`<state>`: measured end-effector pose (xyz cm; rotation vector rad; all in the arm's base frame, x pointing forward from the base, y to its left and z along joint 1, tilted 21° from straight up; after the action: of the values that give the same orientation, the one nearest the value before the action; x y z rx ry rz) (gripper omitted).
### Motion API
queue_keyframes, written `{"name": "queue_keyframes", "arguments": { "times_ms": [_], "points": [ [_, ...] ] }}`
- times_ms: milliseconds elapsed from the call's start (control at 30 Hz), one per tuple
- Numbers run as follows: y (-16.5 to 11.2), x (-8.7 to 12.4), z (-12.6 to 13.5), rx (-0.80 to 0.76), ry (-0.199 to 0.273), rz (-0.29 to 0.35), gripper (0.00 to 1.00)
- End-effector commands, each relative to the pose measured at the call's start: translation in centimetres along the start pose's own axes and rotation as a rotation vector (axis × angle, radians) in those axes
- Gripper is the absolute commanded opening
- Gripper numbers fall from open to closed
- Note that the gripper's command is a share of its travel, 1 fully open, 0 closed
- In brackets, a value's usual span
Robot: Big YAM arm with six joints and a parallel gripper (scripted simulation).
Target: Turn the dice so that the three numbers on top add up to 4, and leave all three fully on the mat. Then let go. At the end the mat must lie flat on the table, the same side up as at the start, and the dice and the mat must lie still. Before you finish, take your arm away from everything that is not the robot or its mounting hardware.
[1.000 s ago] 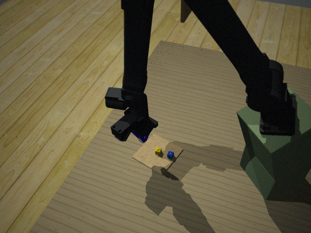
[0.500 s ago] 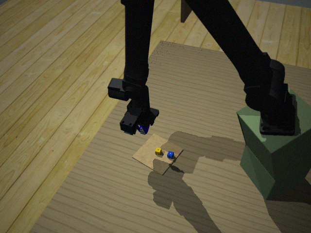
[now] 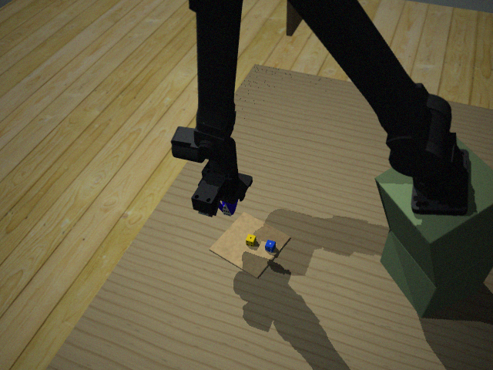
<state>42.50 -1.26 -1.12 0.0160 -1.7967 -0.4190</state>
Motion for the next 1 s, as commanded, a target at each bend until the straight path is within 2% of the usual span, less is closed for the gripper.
{"name": "queue_keyframes", "arguments": {
  "times_ms": [0,433,500,700,833,900,967],
  "points": [
    [0.7,-0.6,-1.0,0.028,-0.024,-0.012,0.15],
    [0.6,-6.5,-0.6,0.01,-0.018,-0.008,0.15],
    [0.6,-6.5,-0.6,0.01,-0.018,-0.008,0.15],
    [0.6,-8.6,-0.5,0.01,-0.016,-0.008,0.15],
    [0.5,-9.2,-0.5,0.008,-0.016,-0.008,0.15],
    [0.8,-7.9,-1.5,0.008,-0.05,-0.015,0.15],
    [0.7,-8.1,-1.4,0.007,-0.046,-0.014,0.15]
  ]
}}
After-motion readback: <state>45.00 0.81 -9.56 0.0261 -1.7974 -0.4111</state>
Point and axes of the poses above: the point where the finger pads meet when closed, its own x axis back along the fingers, its own z axis across the jaws, y = z × x, the point moved 10 cm from there along x, back along the fingers, and after that the axes turned 10 degrees about -x, right-handed, at the moved point
